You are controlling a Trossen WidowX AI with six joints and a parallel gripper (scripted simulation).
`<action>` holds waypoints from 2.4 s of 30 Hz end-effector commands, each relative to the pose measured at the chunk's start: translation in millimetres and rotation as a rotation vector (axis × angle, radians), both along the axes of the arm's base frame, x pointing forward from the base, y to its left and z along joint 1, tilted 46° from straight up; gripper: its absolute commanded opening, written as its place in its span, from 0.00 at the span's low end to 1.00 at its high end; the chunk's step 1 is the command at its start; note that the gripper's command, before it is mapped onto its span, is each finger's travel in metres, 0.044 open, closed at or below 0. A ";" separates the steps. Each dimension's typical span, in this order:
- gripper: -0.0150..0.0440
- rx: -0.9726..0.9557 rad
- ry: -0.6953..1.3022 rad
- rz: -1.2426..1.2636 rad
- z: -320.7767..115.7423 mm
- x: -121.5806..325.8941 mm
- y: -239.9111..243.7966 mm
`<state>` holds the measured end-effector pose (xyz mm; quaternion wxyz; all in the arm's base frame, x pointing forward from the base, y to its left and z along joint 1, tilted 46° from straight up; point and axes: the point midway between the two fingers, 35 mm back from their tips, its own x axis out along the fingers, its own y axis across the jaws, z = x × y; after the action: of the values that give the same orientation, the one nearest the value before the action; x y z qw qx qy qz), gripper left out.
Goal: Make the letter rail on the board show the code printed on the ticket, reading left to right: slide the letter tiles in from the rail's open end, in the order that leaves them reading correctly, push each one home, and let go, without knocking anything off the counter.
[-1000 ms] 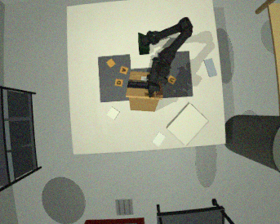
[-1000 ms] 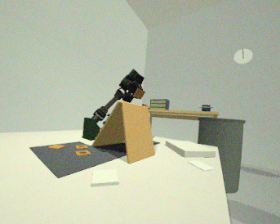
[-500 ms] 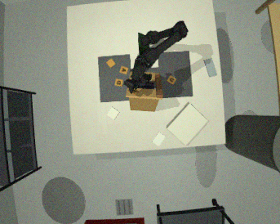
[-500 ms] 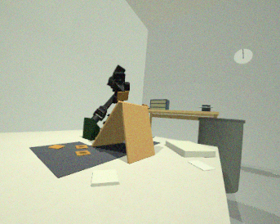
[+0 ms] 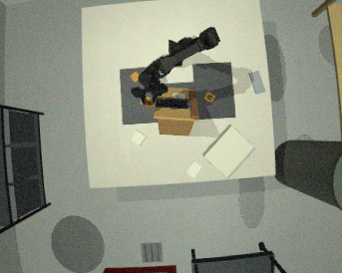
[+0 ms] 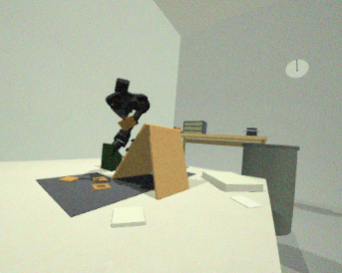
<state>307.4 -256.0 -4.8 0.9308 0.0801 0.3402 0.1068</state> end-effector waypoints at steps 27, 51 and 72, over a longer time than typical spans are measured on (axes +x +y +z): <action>0.25 0.551 0.109 -0.327 -84.8 -64.7 7.4; 0.25 0.552 0.104 -0.326 -106.1 -31.0 21.5; 0.25 0.552 0.104 -0.326 -106.1 -31.0 21.5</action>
<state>277.2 -236.1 -110.1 0.8615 0.3859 0.3275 0.0407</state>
